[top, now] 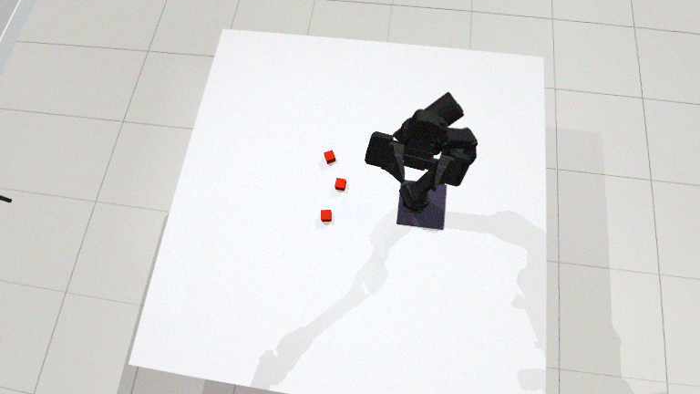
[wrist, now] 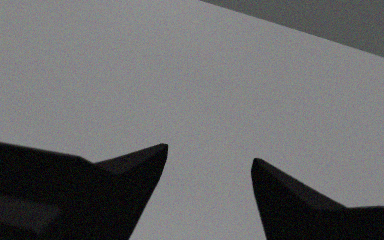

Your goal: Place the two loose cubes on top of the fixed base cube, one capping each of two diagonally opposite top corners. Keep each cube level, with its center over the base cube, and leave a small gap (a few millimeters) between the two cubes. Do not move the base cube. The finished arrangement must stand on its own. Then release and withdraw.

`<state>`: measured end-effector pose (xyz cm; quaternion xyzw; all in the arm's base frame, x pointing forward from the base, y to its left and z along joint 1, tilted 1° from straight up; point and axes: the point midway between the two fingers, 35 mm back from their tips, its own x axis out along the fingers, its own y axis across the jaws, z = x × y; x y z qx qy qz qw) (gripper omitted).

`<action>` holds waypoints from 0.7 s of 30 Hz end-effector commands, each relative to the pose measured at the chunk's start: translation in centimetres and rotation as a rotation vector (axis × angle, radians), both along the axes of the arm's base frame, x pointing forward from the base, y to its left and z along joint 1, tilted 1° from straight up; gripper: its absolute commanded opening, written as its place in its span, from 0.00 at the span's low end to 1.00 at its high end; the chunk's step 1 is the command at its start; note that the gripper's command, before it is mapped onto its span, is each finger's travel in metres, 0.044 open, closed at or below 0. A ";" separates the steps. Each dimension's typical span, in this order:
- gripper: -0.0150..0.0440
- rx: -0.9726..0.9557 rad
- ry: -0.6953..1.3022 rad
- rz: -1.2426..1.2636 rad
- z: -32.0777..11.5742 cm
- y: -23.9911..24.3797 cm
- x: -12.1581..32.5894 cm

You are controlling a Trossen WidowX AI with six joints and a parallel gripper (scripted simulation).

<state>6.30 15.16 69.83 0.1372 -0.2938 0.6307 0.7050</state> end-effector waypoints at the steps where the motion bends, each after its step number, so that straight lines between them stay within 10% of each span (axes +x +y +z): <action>1: 0.70 -0.029 0.033 -0.102 -1.2 0.8 3.3; 21: 0.70 -0.324 0.169 -0.609 -11.1 1.1 18.9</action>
